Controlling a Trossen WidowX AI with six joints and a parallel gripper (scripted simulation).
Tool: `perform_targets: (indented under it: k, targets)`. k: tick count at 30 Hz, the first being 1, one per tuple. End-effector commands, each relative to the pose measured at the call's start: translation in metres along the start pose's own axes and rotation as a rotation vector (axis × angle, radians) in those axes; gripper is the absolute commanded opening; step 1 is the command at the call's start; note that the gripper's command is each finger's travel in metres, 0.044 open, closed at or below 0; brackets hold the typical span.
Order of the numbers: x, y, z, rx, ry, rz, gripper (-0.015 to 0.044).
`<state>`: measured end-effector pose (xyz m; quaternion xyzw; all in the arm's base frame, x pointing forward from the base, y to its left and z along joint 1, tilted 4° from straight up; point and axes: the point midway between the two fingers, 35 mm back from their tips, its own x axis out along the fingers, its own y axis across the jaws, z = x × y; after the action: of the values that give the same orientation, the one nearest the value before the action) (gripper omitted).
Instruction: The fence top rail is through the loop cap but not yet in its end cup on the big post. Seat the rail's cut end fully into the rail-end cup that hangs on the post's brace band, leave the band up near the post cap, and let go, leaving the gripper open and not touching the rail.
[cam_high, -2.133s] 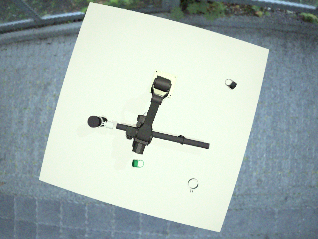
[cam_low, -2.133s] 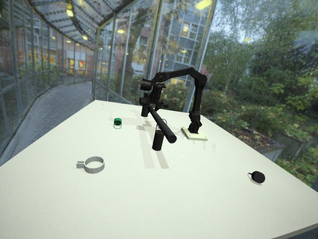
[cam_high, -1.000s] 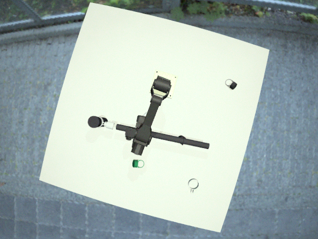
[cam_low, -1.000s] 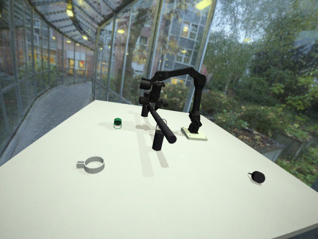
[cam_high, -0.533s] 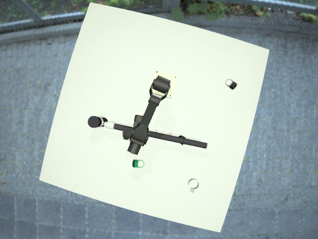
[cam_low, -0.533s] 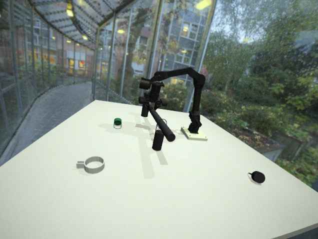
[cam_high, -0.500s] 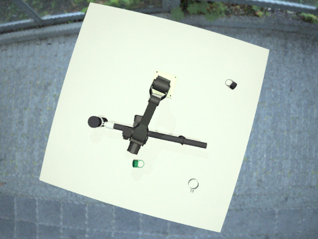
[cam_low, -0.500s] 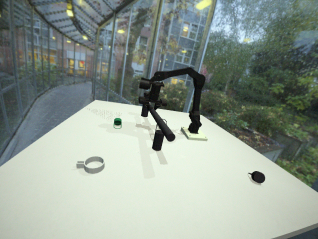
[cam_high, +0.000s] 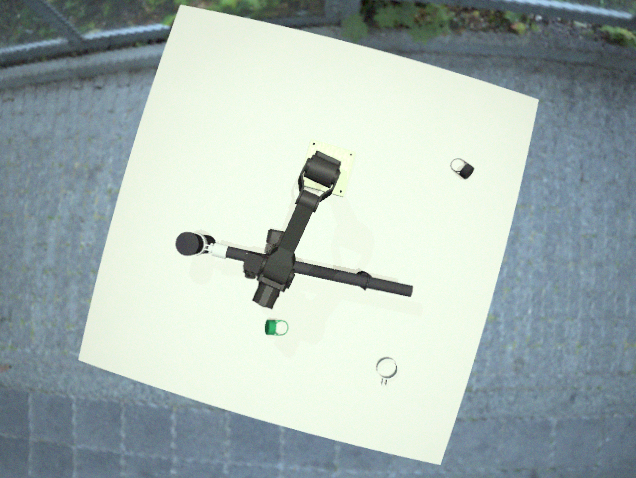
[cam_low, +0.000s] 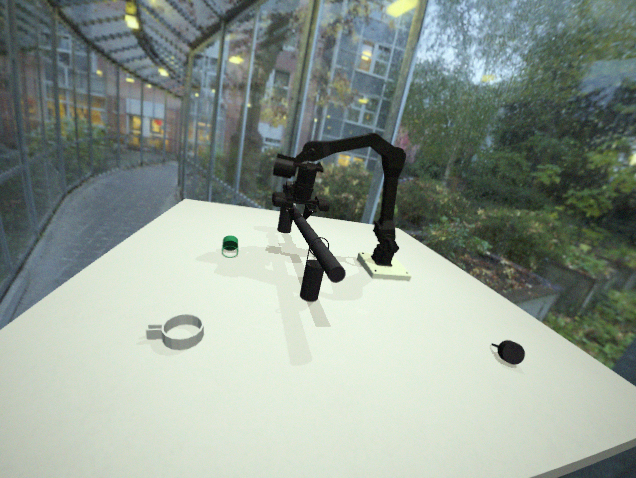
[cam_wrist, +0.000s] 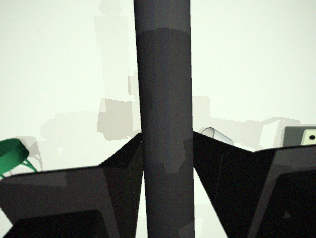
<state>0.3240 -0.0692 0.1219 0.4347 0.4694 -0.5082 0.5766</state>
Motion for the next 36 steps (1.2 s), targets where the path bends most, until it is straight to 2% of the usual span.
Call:
perform_targets:
  k: [1, 36]
  targets:
    - [-0.0006, 0.0001, 0.0044, 0.002, -0.014, 0.002, 0.0000]
    - [-0.0001, 0.0000, 0.0002, 0.000, 0.000, 0.000, 0.0000]
